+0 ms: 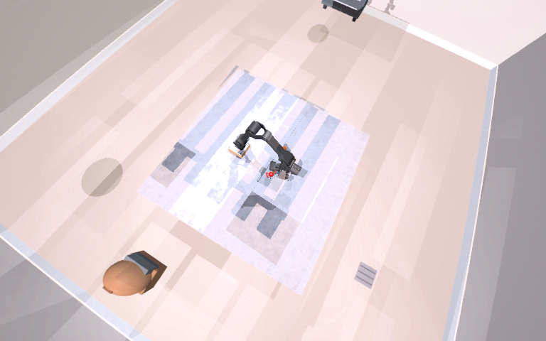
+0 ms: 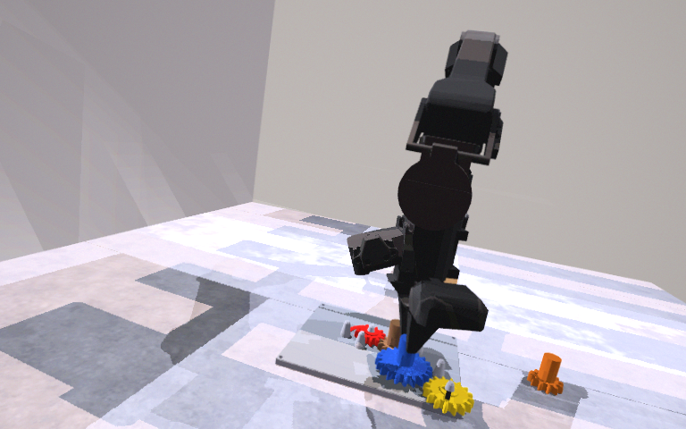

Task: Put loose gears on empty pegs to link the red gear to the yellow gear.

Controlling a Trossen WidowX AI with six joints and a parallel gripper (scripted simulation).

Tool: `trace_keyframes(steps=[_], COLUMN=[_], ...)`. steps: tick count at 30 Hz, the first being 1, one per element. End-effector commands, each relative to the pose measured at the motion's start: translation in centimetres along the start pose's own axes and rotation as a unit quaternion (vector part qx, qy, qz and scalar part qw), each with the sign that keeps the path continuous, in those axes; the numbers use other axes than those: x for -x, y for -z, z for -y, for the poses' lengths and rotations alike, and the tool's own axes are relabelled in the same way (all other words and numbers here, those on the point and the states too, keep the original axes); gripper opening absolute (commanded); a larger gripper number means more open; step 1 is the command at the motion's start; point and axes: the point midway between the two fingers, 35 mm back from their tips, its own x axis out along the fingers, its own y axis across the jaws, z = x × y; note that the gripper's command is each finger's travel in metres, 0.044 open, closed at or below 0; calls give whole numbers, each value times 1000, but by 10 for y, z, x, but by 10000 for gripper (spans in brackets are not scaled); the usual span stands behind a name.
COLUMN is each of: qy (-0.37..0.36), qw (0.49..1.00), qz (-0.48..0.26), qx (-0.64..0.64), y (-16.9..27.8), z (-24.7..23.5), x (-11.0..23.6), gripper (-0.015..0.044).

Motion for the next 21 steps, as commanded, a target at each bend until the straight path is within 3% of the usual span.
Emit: trace_keyframes(steps=[1,21], qy=[0,0], qw=[1000,991], qz=[-2,-2], qx=[17,136], y=[1,0], z=[0,0], x=[-1,-4], gripper=[0,0])
